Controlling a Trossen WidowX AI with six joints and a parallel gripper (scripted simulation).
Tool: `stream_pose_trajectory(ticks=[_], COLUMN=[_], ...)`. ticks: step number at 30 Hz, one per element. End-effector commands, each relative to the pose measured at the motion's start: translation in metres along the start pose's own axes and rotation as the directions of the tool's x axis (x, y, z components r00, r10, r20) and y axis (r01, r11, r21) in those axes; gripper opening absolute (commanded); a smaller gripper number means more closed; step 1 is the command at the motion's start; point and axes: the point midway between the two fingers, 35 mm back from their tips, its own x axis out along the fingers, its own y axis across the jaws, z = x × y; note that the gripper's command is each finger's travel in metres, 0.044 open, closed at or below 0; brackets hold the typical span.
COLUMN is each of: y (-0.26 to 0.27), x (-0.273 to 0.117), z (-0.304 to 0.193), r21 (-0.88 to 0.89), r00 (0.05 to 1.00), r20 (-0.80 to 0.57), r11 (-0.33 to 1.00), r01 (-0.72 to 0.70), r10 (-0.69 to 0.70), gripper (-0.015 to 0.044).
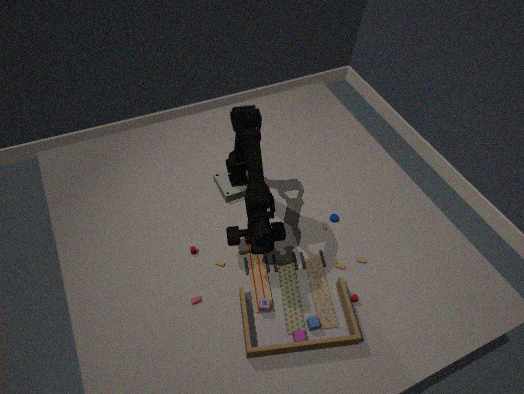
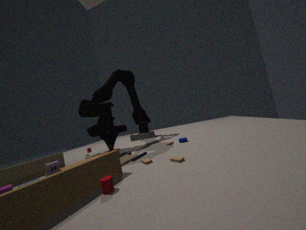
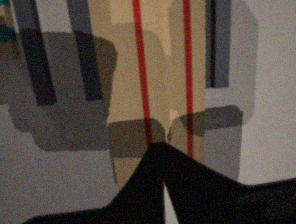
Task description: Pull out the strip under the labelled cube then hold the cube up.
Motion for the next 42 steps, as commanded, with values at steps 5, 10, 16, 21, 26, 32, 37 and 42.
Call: stream_pose_trajectory(ticks=[5,10,16,21,26,32,37,42], y=[0.0,0.0,0.0,0.0,0.0,0.001,0.001,0.001], x=[0.004,0.004,0.004,0.004,0.004,0.004,0.004,0.003], z=[-0.017,-0.025,-0.034,-0.042,-0.05,-0.059,-0.067,-0.075], r21=[0.004,0.004,0.004,0.004,0.004,0.004,0.004,0.004], r00=[1.0,1.0,1.0,1.0,1.0,1.0,1.0,1.0], r20=[-0.023,-0.023,-0.024,-0.025,-0.025,-0.026,-0.027,-0.027], r11=[1.0,1.0,1.0,1.0,1.0,1.0,1.0,1.0], r01=[0.002,0.002,0.002,0.002,0.002,0.002,0.002,0.001], r10=[-0.002,-0.001,-0.001,-0.001,-0.001,-0.001,-0.001,-0.001], gripper=[0.0,0.0,0.0,0.0,0.0,0.0,0.0,0.0])
